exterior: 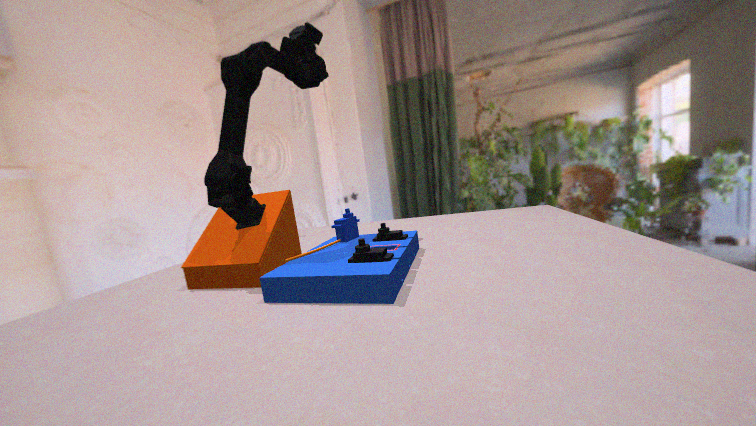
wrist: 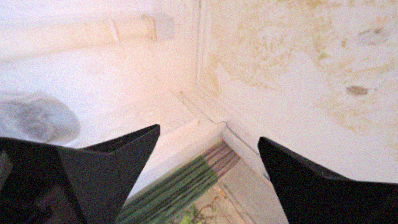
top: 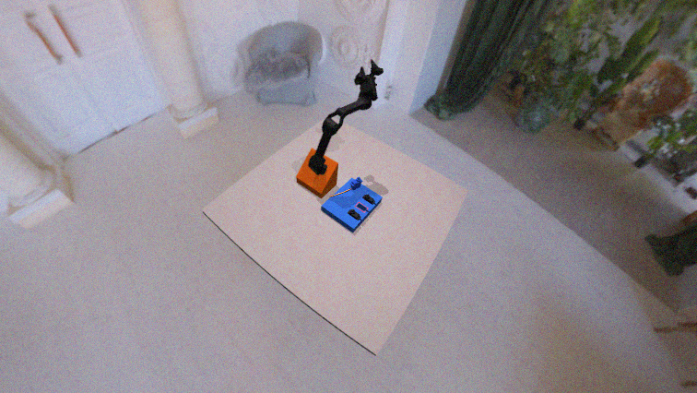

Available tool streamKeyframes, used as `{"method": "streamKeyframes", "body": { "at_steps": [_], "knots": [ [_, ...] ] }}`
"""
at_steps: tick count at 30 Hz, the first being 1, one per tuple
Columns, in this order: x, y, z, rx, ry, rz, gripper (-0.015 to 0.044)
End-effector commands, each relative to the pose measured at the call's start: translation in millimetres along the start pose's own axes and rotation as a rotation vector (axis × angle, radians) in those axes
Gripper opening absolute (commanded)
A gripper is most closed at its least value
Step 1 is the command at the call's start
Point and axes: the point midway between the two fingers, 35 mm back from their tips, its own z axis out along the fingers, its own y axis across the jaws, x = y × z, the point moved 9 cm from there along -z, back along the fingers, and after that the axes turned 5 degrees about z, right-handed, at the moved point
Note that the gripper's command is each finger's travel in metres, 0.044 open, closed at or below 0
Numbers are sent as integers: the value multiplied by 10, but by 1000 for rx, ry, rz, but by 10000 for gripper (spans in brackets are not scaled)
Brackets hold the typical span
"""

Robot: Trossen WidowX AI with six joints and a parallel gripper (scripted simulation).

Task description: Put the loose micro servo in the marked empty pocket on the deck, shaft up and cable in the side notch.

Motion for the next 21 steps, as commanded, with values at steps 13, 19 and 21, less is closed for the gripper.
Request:
{"method": "streamKeyframes", "body": {
  "at_steps": [13,19,21],
  "knots": [
    [294,-137,-409,168,235,503,440],
    [390,-165,-571,247,309,680,440],
    [420,-172,-628,276,332,738,440]
  ]
}}
